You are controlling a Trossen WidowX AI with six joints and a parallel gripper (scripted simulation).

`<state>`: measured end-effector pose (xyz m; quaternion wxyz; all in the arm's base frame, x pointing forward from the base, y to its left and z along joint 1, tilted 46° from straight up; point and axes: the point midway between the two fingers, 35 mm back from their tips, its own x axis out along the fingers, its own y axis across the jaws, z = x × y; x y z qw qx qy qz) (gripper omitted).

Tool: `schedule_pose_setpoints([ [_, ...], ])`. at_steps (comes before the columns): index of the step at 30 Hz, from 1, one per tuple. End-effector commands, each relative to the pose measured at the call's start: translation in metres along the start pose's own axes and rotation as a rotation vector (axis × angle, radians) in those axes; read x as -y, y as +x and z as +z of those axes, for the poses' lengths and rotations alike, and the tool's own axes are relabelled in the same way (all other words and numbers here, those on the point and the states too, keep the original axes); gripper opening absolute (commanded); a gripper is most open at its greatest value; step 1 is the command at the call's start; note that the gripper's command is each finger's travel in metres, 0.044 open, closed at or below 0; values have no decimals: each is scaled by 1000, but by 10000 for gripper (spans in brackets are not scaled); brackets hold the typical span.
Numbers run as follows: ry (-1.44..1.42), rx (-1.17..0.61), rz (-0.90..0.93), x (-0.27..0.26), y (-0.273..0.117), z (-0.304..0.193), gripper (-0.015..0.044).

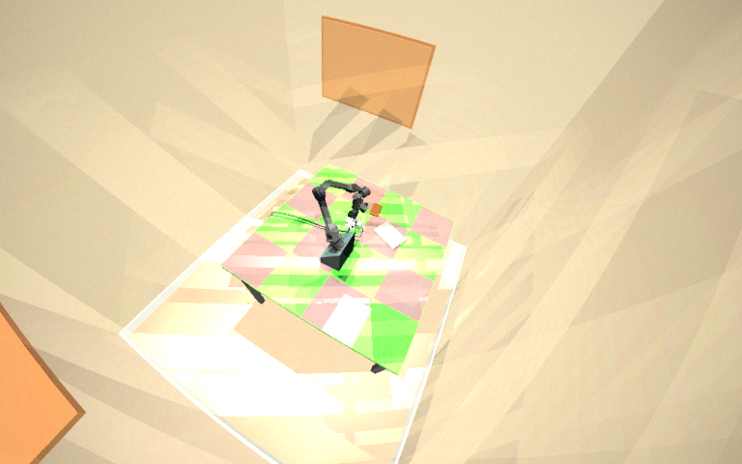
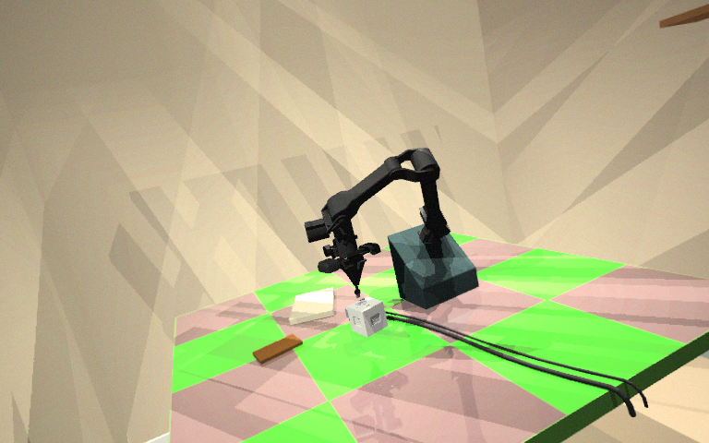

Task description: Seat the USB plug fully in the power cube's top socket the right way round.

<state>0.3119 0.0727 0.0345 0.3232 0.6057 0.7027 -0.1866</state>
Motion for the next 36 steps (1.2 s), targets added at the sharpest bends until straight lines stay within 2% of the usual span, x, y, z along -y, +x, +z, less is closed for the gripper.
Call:
schedule_pose_setpoints([
  [1, -6, -8, 2, 0, 1, -1, 0],
  [36, -12, -32, 2, 0, 5, -3, 0],
])
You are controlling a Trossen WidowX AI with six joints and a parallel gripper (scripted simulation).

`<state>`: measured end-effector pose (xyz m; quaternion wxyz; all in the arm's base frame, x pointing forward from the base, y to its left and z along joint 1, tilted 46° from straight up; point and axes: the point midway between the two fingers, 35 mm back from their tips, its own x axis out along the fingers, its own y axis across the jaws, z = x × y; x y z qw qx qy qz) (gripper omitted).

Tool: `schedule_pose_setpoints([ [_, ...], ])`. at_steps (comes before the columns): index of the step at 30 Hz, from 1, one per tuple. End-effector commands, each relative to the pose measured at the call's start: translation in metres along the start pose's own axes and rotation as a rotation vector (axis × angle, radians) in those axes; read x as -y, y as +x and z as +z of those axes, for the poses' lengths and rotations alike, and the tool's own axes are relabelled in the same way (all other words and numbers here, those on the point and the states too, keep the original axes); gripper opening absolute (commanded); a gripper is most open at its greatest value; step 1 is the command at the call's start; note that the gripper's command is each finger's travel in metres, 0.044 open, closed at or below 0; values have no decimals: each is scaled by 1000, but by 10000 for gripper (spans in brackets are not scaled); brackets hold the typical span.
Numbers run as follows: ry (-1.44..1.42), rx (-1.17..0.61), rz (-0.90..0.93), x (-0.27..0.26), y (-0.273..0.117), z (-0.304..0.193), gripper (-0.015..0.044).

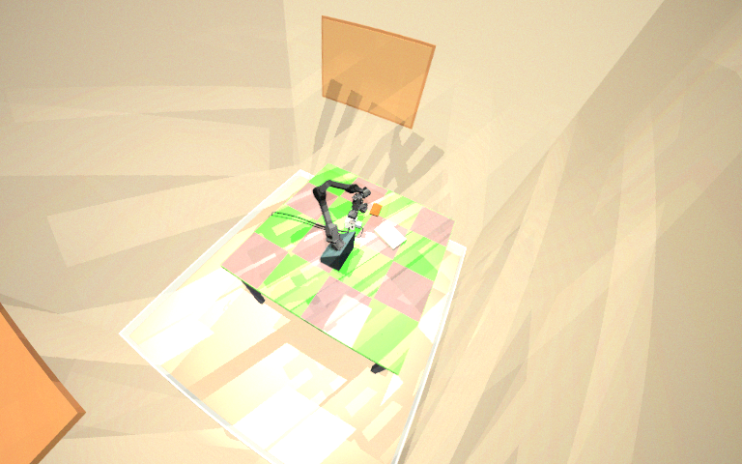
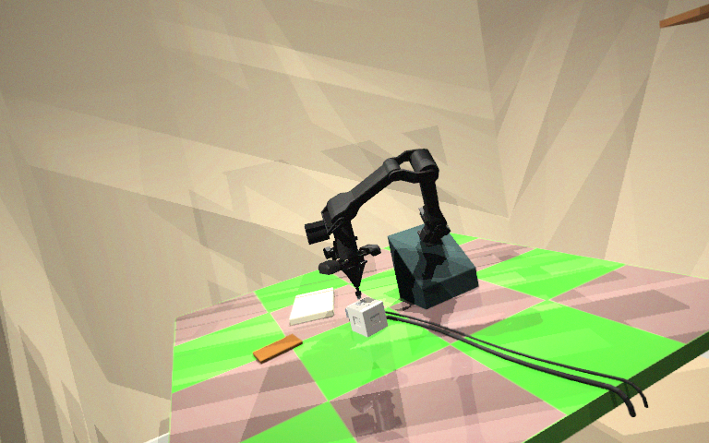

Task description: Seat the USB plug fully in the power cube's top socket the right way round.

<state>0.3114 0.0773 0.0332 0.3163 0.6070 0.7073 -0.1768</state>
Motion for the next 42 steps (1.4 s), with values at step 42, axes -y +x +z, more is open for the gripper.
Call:
schedule_pose_setpoints([
  [42, -10, -24, 2, 0, 6, -2, 0],
])
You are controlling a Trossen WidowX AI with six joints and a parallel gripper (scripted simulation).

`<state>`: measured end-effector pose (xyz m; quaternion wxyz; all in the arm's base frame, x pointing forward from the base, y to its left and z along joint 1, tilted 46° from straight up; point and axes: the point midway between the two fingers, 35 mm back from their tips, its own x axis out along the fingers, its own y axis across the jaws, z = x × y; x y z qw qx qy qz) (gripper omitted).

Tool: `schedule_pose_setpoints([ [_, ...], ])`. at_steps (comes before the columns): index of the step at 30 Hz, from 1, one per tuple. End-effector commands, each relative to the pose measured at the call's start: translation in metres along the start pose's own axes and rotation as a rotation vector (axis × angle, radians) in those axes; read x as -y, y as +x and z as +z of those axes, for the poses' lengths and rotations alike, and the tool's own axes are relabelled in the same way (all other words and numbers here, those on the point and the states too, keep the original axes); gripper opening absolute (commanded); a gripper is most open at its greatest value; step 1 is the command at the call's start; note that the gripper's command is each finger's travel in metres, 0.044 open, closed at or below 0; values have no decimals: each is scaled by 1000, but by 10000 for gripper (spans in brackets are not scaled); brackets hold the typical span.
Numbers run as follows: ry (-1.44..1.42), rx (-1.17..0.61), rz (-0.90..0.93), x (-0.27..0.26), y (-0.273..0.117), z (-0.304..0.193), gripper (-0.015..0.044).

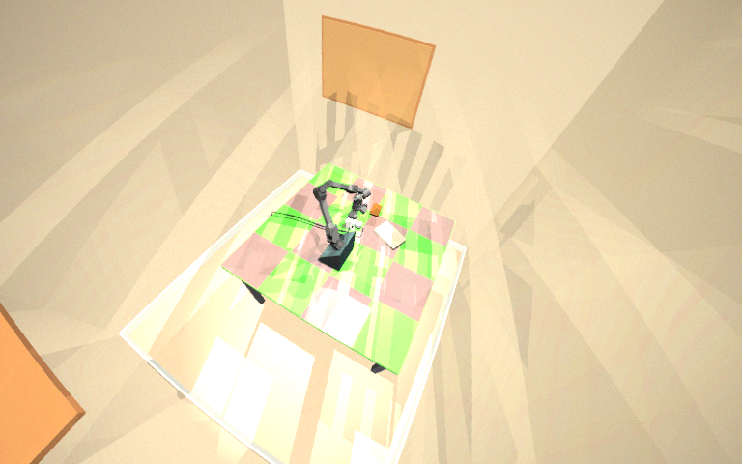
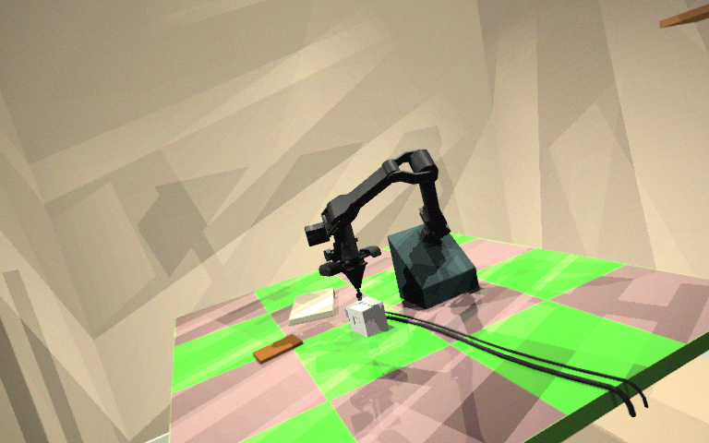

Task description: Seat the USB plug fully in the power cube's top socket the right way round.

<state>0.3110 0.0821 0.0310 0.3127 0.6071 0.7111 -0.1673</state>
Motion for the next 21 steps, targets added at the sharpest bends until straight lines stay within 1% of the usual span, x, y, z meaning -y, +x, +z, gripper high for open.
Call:
schedule_pose_setpoints([
  [1, 0, -5, 2, 0, 1, -1, 0],
  [21, 0, -5, 2, 0, 3, 0, 0],
])
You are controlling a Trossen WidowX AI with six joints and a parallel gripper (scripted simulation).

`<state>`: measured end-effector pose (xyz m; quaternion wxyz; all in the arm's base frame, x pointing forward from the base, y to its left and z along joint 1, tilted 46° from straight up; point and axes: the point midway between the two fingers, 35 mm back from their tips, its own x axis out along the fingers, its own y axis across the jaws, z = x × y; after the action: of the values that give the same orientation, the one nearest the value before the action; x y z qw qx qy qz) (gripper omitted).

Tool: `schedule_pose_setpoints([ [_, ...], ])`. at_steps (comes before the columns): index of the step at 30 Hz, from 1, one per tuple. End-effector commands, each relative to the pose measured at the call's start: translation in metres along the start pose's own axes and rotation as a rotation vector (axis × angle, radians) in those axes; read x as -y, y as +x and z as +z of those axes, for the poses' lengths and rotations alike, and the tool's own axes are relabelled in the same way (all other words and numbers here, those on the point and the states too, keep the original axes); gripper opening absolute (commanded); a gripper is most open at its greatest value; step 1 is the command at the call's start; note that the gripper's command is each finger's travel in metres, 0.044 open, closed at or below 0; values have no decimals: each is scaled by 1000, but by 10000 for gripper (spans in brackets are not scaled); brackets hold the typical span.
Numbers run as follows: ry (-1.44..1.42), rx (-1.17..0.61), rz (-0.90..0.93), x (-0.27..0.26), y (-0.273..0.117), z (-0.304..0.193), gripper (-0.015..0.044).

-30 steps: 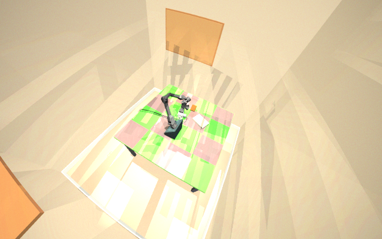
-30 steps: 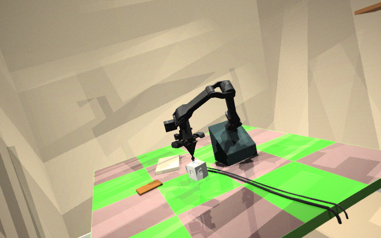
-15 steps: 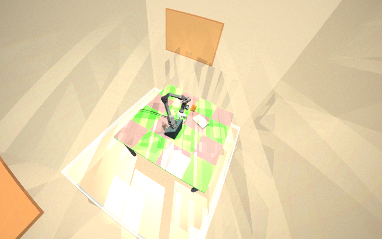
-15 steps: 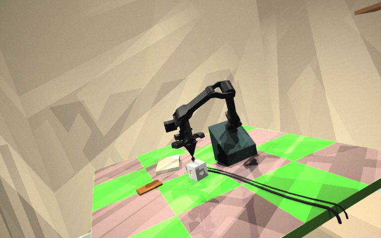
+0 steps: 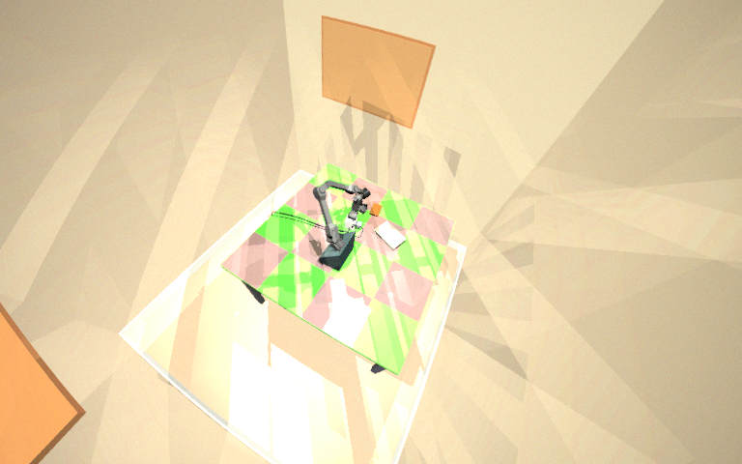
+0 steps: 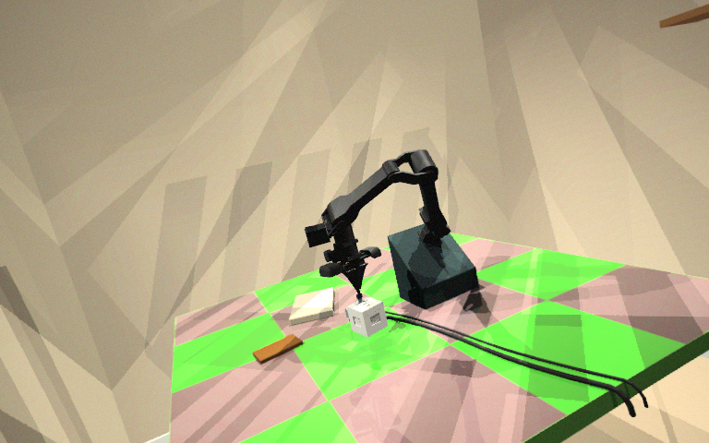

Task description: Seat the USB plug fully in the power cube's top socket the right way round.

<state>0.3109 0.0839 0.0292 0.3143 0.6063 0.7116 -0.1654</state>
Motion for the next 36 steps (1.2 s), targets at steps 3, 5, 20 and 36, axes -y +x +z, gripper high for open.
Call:
schedule_pose_setpoints([
  [3, 5, -5, 2, 0, 1, -1, 0],
  [5, 5, -5, 2, 0, 1, -1, 0],
  [20, 5, -5, 2, 0, 3, 0, 0],
  [36, 5, -5, 2, 0, 5, 0, 0],
])
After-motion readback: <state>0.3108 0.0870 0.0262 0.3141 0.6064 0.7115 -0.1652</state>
